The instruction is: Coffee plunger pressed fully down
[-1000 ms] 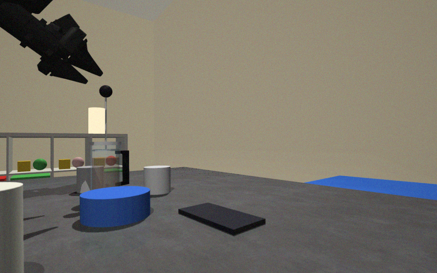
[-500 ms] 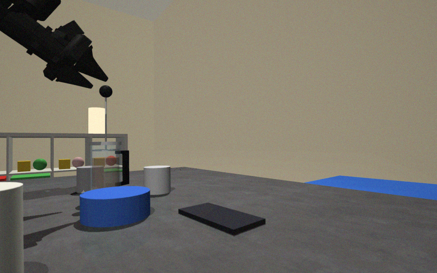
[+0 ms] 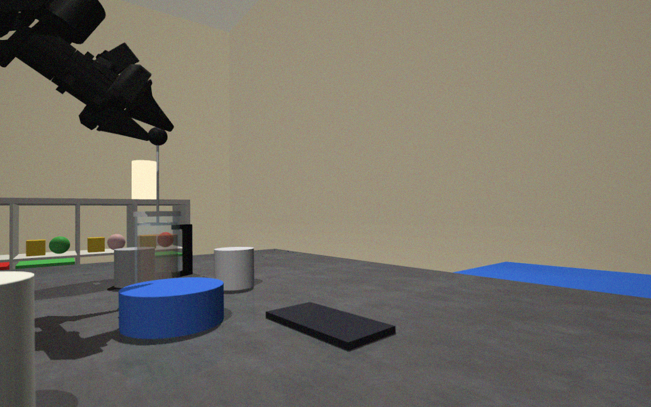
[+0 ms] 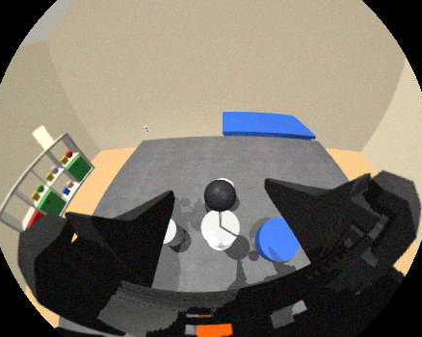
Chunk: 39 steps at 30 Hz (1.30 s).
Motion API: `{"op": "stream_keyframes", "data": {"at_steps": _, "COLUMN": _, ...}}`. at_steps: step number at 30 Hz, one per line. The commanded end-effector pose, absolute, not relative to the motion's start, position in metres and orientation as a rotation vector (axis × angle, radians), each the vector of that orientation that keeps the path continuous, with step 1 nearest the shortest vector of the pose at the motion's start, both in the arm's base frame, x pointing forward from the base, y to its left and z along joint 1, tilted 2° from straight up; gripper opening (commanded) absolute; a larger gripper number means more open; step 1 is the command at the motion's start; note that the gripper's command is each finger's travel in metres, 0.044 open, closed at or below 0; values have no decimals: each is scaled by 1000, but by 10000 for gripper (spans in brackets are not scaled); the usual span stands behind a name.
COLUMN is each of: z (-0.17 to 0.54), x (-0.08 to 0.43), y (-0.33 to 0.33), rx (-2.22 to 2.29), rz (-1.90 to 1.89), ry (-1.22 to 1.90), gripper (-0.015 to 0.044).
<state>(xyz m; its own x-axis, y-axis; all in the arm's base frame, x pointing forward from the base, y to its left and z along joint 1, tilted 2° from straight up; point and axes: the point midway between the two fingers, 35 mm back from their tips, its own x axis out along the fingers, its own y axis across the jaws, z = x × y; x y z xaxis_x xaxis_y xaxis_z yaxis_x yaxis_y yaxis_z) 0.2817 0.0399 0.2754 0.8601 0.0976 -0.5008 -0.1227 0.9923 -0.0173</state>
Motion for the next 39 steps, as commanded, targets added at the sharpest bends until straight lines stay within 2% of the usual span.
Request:
{"op": "stream_keyframes", "data": {"at_steps": 1, "z": 273, "x": 285, "y": 41, "rx": -49, "rz": 119, "ry": 524, "gripper": 414}}
{"op": "stream_keyframes", "data": {"at_steps": 12, "z": 273, "x": 285, "y": 41, "rx": -49, "rz": 119, "ry": 524, "gripper": 125}}
{"op": "stream_keyframes", "data": {"at_steps": 39, "z": 250, "x": 288, "y": 41, "rx": -49, "rz": 119, "ry": 523, "gripper": 125}}
